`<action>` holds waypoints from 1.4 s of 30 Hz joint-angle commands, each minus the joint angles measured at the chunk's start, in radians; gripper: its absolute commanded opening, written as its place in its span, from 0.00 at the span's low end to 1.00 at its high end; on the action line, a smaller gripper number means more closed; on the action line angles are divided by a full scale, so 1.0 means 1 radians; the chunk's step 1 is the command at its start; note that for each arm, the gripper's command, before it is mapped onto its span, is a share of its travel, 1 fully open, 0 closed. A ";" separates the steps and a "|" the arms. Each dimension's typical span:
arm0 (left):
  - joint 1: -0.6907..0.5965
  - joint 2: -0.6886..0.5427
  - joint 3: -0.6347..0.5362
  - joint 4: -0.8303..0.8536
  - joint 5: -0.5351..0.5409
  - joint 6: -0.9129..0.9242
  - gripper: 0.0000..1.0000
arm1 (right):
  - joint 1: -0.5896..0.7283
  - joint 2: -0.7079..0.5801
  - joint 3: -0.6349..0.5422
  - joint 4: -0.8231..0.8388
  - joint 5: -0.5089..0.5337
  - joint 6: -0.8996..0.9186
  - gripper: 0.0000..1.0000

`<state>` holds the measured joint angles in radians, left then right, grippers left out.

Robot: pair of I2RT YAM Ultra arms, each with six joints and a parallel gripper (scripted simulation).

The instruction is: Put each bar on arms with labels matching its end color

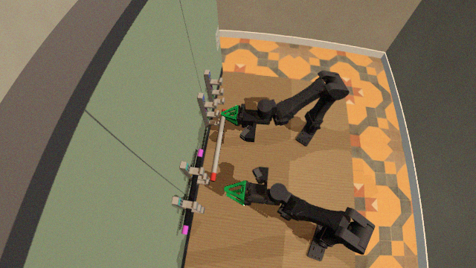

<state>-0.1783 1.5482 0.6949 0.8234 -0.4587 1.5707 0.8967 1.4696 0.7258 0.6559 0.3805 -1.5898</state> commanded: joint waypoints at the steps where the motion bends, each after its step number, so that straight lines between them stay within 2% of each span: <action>1: -0.016 0.003 0.020 0.013 -0.020 0.000 1.00 | 0.002 -0.039 0.031 0.018 0.002 0.019 0.00; 42: -0.101 0.045 0.065 0.010 -0.105 0.000 1.00 | 0.002 -0.056 0.047 -0.015 0.002 0.019 0.00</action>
<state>-0.2680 1.5913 0.7246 0.8215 -0.5480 1.5707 0.8967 1.4528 0.7258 0.6235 0.3805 -1.5898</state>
